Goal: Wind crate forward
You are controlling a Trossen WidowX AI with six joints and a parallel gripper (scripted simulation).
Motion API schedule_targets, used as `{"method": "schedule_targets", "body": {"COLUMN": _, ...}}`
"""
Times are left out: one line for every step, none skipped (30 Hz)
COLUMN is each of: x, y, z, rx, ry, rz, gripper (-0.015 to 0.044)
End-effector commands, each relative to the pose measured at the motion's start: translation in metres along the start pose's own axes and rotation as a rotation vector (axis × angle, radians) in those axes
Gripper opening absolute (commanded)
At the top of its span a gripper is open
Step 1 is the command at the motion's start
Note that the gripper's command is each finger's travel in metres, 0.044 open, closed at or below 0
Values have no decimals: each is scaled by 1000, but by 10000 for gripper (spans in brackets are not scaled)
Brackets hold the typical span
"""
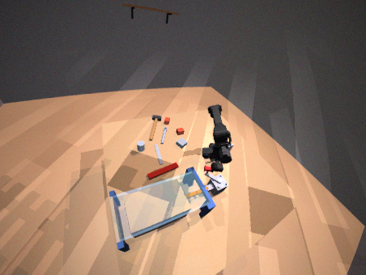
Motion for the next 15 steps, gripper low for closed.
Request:
{"method": "schedule_targets", "body": {"x": -1, "y": -2, "z": 0, "rx": 4, "ry": 53, "rz": 5, "gripper": 440}}
{"method": "schedule_targets", "body": {"x": -1, "y": -2, "z": 0, "rx": 4, "ry": 53, "rz": 5, "gripper": 440}}
{"method": "schedule_targets", "body": {"x": -1, "y": -2, "z": 0, "rx": 4, "ry": 53, "rz": 5, "gripper": 440}}
{"method": "schedule_targets", "body": {"x": -1, "y": -2, "z": 0, "rx": 4, "ry": 53, "rz": 5, "gripper": 440}}
{"method": "schedule_targets", "body": {"x": -1, "y": -1, "z": 1, "rx": 4, "ry": 53, "rz": 5, "gripper": 440}}
{"method": "schedule_targets", "body": {"x": 0, "y": 0, "z": 1, "rx": 5, "ry": 53, "rz": 5, "gripper": 440}}
{"method": "schedule_targets", "body": {"x": 0, "y": 1, "z": 1, "rx": 5, "ry": 53, "rz": 5, "gripper": 440}}
{"method": "schedule_targets", "body": {"x": 0, "y": 2, "z": 1, "rx": 5, "ry": 53, "rz": 5, "gripper": 440}}
{"method": "schedule_targets", "body": {"x": 0, "y": 4, "z": 1, "rx": 5, "ry": 53, "rz": 5, "gripper": 440}}
{"method": "schedule_targets", "body": {"x": 0, "y": 5, "z": 1, "rx": 5, "ry": 53, "rz": 5, "gripper": 440}}
{"method": "schedule_targets", "body": {"x": 0, "y": 7, "z": 2, "rx": 5, "ry": 53, "rz": 5, "gripper": 440}}
{"method": "schedule_targets", "body": {"x": 0, "y": 9, "z": 2, "rx": 5, "ry": 53, "rz": 5, "gripper": 440}}
{"method": "schedule_targets", "body": {"x": 0, "y": 10, "z": 2, "rx": 5, "ry": 53, "rz": 5, "gripper": 440}}
{"method": "schedule_targets", "body": {"x": 0, "y": 12, "z": 2, "rx": 5, "ry": 53, "rz": 5, "gripper": 440}}
{"method": "schedule_targets", "body": {"x": 0, "y": 14, "z": 2, "rx": 5, "ry": 53, "rz": 5, "gripper": 440}}
Point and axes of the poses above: the point midway between the two fingers, 35 mm back from their tips, its own y axis out along the fingers, its own z axis across the jaws, x = y × z, the point moved 3 cm from there along -y, back along the fingers, and after that the axes turned 6 degrees about -y, right-handed, at the moved point
